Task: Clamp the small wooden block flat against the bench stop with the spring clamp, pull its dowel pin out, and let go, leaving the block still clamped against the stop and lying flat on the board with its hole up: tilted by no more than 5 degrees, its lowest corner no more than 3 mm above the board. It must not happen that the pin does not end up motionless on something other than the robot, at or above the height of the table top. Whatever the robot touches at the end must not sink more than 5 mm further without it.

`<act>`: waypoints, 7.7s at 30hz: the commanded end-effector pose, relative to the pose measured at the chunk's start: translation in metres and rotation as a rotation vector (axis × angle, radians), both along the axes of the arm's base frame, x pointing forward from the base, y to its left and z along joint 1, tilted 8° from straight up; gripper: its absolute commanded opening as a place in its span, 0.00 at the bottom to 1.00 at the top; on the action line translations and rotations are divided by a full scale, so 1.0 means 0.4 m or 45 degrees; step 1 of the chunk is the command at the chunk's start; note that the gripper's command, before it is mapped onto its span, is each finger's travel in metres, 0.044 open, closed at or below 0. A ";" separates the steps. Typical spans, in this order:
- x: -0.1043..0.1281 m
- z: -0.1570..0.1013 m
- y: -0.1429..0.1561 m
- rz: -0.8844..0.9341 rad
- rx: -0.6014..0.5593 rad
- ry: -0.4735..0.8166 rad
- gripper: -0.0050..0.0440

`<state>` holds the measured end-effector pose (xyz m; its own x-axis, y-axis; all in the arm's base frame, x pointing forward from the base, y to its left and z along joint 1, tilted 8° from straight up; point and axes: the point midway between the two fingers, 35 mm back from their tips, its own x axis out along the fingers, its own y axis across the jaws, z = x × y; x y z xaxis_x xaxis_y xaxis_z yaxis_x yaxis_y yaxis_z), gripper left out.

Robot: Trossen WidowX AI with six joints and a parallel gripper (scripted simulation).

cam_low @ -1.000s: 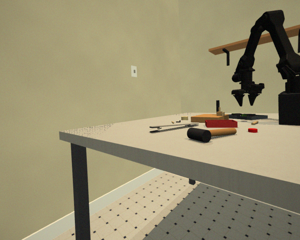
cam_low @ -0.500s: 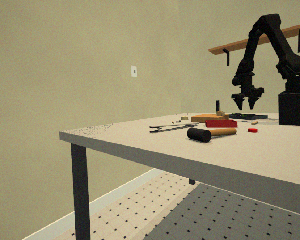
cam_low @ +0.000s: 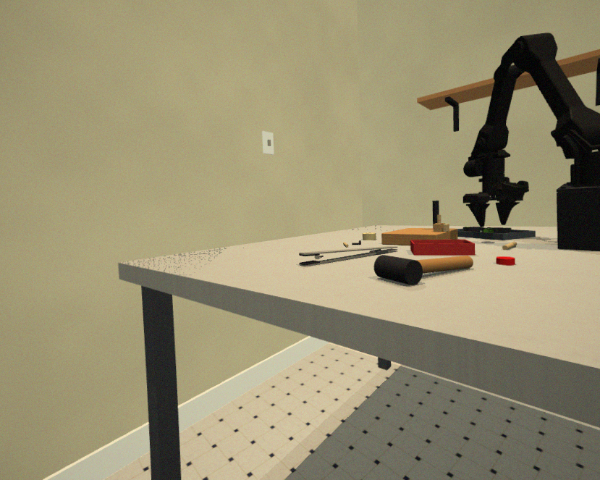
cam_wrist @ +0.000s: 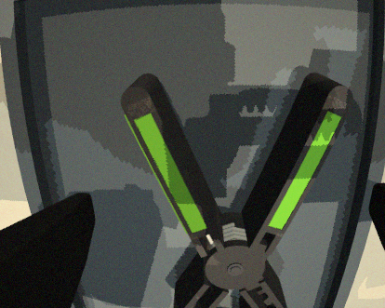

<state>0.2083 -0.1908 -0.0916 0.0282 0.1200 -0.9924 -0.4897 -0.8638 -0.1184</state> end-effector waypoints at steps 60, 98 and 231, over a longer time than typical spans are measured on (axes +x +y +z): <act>-0.006 -0.029 0.010 0.000 0.012 0.013 0.52; -0.006 -0.029 0.010 0.000 0.012 0.013 0.10; -0.008 0.231 -0.027 -0.002 0.014 0.015 0.10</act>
<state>0.2022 -0.1978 -0.0058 0.0043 0.1475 -0.9891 -0.4955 -0.8588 -0.1302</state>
